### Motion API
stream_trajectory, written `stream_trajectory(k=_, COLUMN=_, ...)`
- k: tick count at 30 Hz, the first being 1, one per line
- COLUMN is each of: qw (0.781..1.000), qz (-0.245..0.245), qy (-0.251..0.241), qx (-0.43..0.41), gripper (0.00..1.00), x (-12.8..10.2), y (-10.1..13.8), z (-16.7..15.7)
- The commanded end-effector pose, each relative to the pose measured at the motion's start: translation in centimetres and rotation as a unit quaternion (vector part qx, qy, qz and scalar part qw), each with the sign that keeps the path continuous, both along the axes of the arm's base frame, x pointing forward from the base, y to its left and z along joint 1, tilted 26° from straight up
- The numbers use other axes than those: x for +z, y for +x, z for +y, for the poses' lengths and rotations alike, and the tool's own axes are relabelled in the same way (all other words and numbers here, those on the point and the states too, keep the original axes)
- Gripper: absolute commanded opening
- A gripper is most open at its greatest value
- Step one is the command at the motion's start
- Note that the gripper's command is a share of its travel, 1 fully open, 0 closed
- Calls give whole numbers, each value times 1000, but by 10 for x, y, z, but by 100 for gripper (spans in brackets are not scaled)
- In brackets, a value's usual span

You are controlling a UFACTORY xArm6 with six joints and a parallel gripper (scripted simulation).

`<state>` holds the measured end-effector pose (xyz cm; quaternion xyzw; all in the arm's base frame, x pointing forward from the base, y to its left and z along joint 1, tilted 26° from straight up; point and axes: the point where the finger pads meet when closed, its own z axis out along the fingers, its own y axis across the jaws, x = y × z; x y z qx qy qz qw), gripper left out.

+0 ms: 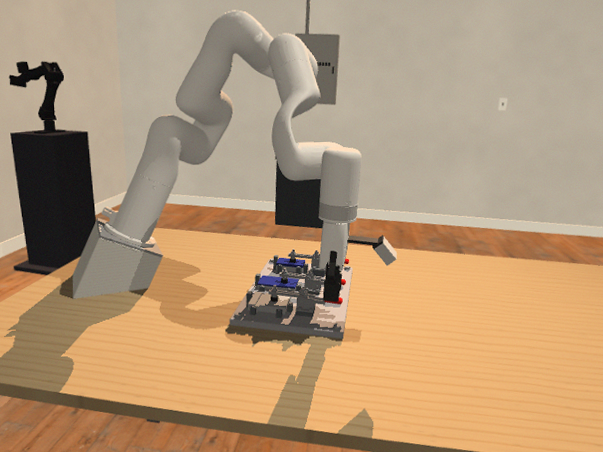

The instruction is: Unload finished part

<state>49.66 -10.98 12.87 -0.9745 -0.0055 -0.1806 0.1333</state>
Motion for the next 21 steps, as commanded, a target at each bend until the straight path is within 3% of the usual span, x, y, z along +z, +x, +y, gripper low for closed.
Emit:
stream_trajectory(k=1, qw=1000, qz=-2, qy=-1, qx=0, gripper=47, x=1, y=1, z=-1)
stream_trajectory(k=21, qw=1000, qz=-2, qy=-1, qx=0, gripper=47, x=-13, y=7, z=3)
